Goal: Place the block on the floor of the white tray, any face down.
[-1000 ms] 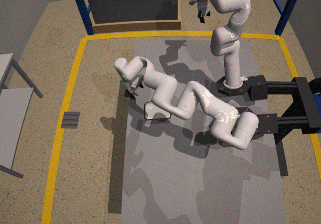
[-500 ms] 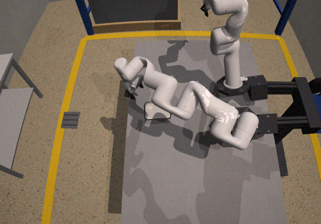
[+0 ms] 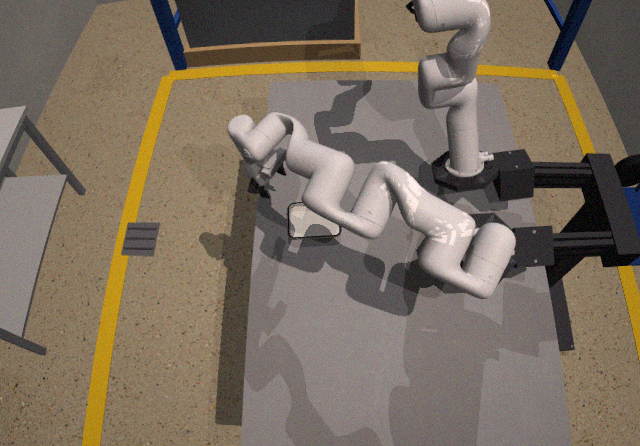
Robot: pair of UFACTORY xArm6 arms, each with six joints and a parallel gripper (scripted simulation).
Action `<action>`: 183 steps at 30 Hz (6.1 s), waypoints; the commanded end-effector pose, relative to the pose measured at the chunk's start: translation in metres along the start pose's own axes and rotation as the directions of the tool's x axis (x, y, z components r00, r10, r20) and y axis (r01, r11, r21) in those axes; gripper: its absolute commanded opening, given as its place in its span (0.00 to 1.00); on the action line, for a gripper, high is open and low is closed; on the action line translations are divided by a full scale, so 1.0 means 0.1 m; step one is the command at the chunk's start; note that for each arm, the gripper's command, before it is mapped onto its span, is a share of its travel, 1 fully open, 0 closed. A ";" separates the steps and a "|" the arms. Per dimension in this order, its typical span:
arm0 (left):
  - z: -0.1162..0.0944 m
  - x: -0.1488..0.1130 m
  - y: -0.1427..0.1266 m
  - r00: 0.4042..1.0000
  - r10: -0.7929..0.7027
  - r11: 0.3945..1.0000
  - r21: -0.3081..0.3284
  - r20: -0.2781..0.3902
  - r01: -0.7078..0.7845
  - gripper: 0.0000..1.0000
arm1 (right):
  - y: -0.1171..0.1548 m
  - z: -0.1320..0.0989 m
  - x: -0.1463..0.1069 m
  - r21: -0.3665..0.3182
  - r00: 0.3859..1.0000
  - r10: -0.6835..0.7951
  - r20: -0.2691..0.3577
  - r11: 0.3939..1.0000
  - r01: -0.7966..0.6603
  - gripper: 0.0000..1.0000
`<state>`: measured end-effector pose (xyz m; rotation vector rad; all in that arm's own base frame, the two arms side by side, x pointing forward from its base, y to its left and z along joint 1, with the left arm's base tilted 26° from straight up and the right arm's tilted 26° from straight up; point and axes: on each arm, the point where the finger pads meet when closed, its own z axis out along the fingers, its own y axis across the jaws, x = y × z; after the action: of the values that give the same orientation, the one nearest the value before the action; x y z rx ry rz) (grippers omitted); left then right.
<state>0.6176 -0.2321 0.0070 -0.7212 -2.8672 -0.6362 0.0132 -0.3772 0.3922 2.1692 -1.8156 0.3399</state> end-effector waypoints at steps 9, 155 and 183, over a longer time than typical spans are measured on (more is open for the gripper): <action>-0.03 -0.01 0.00 1.000 -0.001 1.000 0.000 0.005 0.001 1.00 | 0.16 -0.12 0.00 -0.003 0.990 0.138 -0.019 0.990 -0.138 1.00; 1.49 2.27 -2.25 0.907 0.392 0.917 -0.144 0.155 -0.372 0.53 | 0.22 -0.16 -0.01 -0.003 0.980 0.199 -0.027 0.980 -0.199 1.00; 1.60 2.25 -2.24 0.907 0.392 0.917 -0.144 0.155 -0.372 0.53 | 0.22 -0.16 -0.01 -0.003 0.980 0.199 -0.027 0.980 -0.199 1.00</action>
<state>0.3099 -0.2478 -0.1688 -1.3805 -2.7304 -0.7069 -0.0088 -0.3741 0.4072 1.9756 -2.0228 0.4012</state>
